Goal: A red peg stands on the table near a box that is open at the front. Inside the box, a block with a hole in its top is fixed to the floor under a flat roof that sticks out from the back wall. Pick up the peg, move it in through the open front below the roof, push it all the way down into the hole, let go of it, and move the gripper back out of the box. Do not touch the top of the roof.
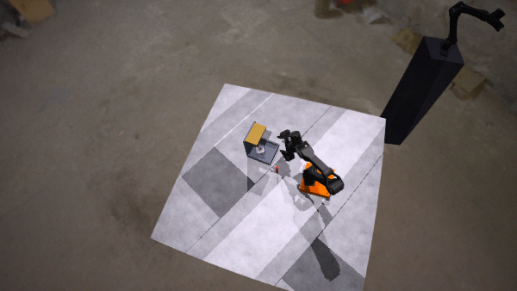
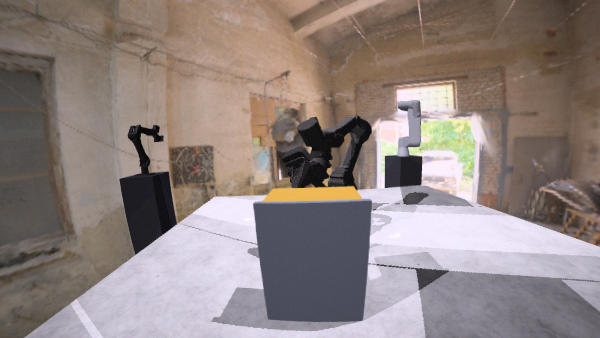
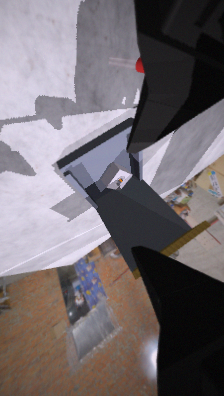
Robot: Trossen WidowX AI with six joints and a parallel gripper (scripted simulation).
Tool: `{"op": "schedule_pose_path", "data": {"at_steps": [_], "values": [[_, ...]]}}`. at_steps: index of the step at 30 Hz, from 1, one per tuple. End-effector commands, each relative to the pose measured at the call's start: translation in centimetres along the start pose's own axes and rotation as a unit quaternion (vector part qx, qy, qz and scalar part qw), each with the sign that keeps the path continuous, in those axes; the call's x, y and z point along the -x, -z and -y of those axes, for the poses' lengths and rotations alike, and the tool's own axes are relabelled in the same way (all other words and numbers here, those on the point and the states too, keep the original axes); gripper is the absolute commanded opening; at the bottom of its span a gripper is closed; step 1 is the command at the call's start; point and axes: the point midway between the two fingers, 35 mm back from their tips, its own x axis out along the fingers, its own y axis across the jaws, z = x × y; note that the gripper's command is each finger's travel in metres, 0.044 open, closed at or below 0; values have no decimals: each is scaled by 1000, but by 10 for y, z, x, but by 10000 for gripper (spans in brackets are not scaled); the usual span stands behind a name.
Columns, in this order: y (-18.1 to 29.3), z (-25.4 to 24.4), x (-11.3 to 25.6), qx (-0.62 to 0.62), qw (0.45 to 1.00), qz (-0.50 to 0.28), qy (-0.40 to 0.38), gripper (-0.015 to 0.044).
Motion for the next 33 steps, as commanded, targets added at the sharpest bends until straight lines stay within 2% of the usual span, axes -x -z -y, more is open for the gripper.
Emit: {"op": "schedule_pose_path", "data": {"at_steps": [1, 13, 26, 33], "values": [[13, 12, 0, -55, 998, -25, 28, 440], [47, 47, 4, -208, 968, -69, 122, 440], [78, 85, 19, -358, 901, -72, 236, 440], [79, 87, 20, -365, 896, -71, 242, 440]]}}
